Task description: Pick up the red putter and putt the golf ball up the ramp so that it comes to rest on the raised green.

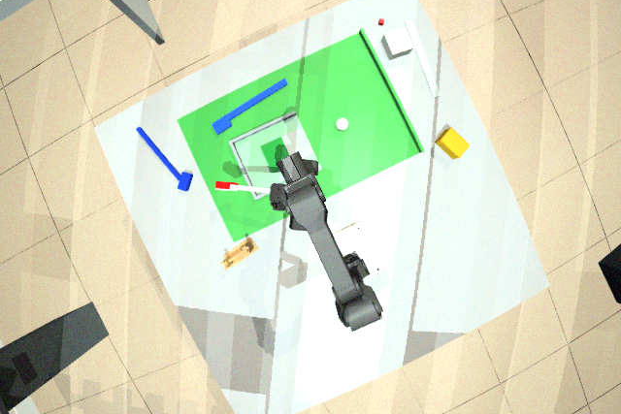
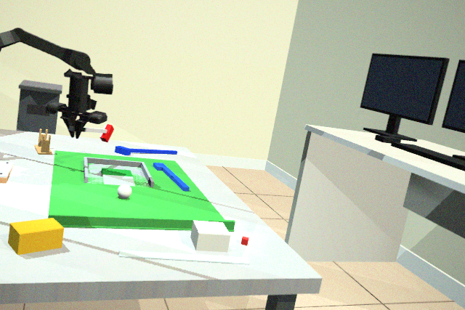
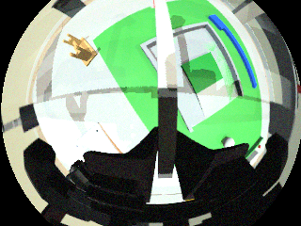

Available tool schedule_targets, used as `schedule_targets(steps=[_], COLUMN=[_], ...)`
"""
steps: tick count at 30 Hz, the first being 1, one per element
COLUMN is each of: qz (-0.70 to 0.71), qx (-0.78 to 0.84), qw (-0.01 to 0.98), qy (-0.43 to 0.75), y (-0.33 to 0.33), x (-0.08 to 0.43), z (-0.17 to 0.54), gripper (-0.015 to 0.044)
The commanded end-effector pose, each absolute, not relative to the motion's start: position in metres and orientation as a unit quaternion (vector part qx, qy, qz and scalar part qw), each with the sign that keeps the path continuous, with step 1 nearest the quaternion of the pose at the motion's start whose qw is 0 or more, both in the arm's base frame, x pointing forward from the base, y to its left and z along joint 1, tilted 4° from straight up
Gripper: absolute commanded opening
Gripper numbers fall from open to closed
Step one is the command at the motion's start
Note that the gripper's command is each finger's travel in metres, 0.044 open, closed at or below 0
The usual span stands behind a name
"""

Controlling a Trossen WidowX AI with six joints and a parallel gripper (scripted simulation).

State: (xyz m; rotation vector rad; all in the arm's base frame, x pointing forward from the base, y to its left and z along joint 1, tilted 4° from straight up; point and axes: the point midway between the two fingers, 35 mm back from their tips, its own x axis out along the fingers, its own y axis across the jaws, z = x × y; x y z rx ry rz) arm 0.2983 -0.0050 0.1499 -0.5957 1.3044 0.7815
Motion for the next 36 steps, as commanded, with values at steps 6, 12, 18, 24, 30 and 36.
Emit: schedule_targets(steps=[6, 12, 18, 24, 30, 36], qz=[0.271, 0.225, 0.179, 0.134, 0.089, 0.045], qx=[-0.204, -0.162, -0.123, -0.084, -0.045, -0.005], qw=[0.709, 0.72, 0.726, 0.727, 0.726, 0.721], qy=[0.619, 0.636, 0.653, 0.668, 0.681, 0.691], y=[-0.06, -0.093, -0.126, -0.158, -0.19, -0.219], x=[0.299, 0.293, 0.283, 0.271, 0.254, 0.234], z=[0.152, 0.152, 0.152, 0.152, 0.152, 0.152], gripper=[0.0, 0.0, 0.0, 0.0, 0.0, 0.0])
